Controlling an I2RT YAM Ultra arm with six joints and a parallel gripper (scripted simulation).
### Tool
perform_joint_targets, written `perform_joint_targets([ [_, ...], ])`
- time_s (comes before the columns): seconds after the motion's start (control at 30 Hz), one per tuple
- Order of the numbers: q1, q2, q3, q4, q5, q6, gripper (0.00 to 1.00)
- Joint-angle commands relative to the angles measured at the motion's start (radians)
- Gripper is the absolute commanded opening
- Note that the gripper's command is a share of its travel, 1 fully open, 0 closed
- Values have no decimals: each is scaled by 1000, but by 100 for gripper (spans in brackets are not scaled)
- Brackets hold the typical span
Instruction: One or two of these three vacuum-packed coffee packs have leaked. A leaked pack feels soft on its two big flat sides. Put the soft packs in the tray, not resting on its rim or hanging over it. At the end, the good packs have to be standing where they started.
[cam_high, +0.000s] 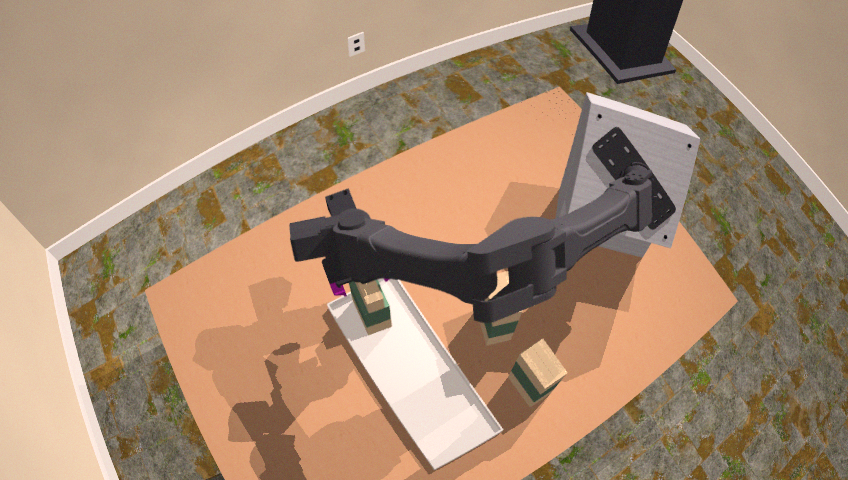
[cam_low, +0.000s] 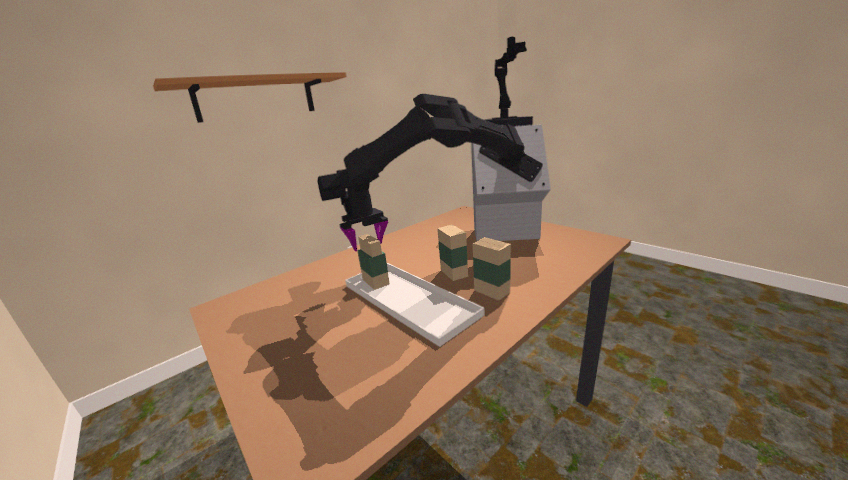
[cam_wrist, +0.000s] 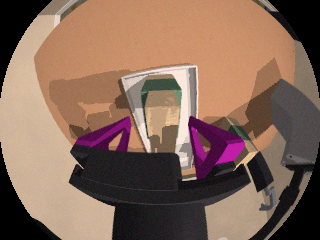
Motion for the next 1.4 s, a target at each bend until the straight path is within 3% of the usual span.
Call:
perform_joint_targets([
  [0.0,-27,-6,-5,10,12,6,79],
  [1.0,-27,-6,-5,10,12,6,79],
  [1.17,-37,-32,23,-29,7,-17,79],
  [1.37,-120,-81,55,-189,-27,-126,79],
])
